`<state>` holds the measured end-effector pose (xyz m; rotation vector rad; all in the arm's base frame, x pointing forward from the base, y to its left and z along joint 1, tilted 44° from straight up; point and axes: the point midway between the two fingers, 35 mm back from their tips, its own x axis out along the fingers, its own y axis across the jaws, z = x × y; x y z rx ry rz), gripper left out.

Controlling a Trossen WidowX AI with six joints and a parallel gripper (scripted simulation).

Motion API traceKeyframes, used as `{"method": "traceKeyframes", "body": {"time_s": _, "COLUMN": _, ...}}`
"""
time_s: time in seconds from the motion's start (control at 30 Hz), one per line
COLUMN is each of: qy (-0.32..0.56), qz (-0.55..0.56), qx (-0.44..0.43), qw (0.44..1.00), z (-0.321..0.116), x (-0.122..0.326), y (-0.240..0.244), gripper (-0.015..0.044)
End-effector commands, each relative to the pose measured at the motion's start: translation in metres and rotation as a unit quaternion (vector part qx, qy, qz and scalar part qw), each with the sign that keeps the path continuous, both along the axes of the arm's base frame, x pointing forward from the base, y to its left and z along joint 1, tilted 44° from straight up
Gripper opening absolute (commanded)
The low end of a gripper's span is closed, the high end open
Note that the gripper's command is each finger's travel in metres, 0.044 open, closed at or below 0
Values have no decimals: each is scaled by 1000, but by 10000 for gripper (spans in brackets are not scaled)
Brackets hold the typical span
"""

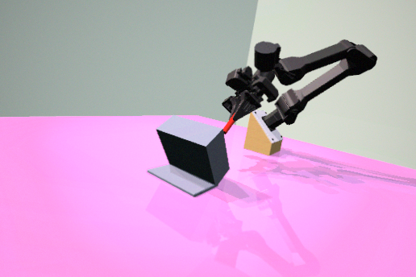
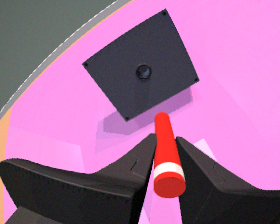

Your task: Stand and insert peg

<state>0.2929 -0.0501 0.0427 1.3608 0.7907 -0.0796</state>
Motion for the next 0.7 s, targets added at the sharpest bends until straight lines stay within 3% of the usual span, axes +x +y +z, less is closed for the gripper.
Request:
{"method": "traceKeyframes", "body": {"time_s": 0.0, "qy": -4, "qz": -10, "qx": 8, "qw": 1000, "z": -1, "x": -1, "y": -1, "gripper": 0}}
{"method": "traceKeyframes", "body": {"time_s": 0.67, "qy": -19, "qz": -35, "qx": 16, "qw": 999, "z": -5, "x": 12, "y": -4, "gripper": 0}}
